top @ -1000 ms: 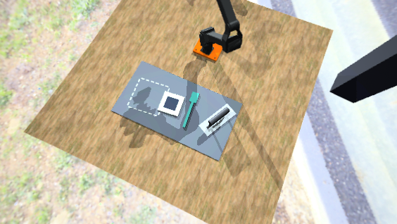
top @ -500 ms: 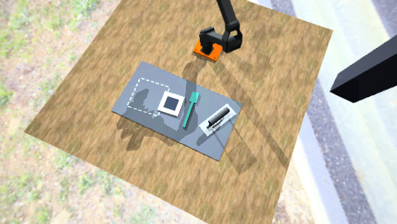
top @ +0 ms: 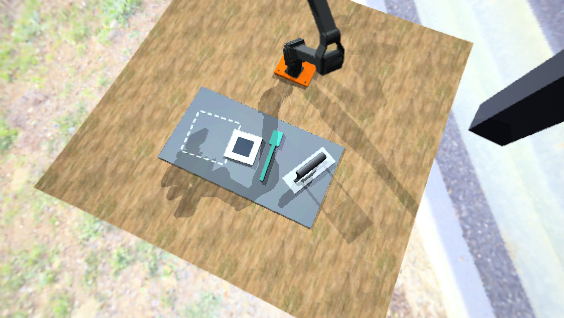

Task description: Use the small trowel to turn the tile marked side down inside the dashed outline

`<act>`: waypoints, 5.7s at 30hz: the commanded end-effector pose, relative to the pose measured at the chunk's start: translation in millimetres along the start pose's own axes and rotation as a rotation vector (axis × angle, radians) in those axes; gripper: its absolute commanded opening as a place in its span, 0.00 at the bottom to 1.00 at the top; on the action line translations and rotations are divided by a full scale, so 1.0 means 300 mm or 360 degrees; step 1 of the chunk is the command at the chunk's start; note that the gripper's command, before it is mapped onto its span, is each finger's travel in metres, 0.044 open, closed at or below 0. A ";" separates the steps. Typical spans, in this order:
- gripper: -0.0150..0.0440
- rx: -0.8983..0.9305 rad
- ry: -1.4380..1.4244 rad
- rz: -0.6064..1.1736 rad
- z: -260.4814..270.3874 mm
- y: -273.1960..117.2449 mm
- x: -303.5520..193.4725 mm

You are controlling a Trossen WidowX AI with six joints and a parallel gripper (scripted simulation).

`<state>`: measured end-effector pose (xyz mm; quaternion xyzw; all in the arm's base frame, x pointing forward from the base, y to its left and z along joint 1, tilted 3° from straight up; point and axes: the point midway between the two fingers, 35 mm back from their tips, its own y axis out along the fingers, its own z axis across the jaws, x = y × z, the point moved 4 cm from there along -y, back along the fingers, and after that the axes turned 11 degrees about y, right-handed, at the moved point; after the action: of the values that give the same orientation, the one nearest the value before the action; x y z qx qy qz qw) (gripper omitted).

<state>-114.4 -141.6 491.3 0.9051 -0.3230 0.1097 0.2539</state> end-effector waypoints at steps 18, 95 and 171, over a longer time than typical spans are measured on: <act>0.42 0.0000 0.0000 0.0000 0.000 0.000 0.000; 0.71 0.1654 0.1009 -0.0671 0.455 -0.177 0.707; 0.71 0.3215 -0.0696 0.0344 0.211 -2.296 0.122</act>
<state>354.5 264.2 184.0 0.6638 -0.1896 0.1791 -0.7010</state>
